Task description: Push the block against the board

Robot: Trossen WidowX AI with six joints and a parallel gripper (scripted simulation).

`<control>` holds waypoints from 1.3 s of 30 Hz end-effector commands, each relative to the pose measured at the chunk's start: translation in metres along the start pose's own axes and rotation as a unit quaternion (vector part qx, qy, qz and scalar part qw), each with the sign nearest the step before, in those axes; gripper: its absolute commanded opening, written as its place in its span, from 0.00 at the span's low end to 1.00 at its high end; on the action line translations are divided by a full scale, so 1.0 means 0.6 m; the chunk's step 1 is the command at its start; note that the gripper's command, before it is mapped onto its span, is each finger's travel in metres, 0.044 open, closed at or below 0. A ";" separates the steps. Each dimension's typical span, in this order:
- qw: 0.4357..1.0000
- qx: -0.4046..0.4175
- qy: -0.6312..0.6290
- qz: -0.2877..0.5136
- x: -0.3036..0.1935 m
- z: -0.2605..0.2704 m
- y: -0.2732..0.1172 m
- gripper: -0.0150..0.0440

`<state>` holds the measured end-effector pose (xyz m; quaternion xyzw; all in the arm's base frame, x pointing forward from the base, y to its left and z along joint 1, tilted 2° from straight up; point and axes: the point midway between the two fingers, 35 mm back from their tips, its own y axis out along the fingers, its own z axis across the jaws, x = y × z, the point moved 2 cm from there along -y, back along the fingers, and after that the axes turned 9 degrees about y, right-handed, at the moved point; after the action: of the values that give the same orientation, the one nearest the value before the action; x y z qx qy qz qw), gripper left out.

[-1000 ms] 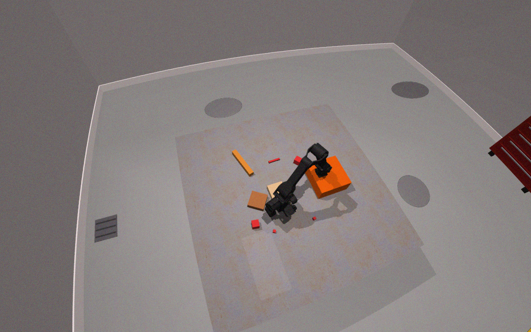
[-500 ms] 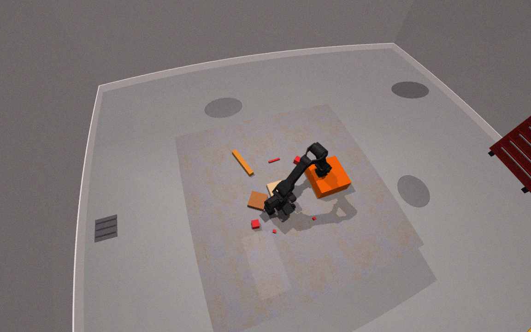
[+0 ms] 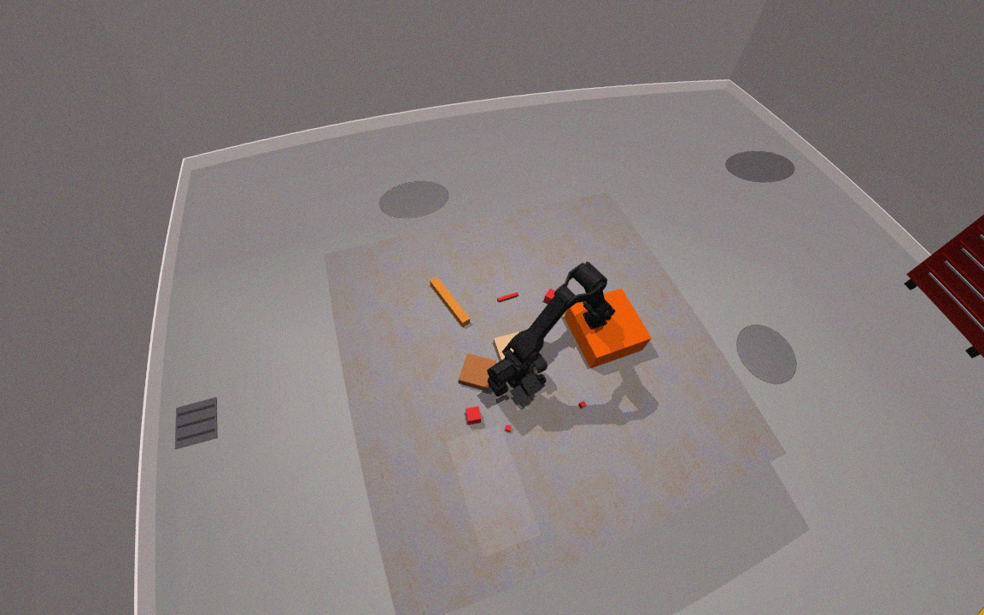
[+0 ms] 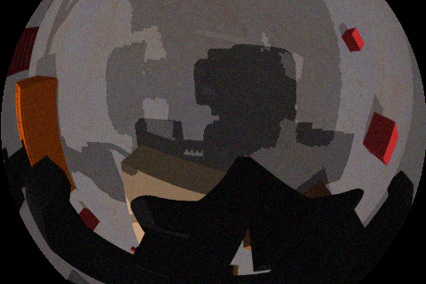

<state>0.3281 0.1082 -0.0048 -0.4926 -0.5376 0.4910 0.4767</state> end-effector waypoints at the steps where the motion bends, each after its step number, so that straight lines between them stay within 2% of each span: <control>1: 1.000 0.002 0.001 0.004 -0.011 0.001 0.002 0.25; 13: 1.000 0.002 0.001 0.005 -0.019 0.000 0.002 0.25; 39: 1.000 0.002 0.001 0.003 0.050 0.008 0.002 0.25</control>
<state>0.3226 0.1340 -0.0055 -0.4913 -0.5368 0.4932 0.4766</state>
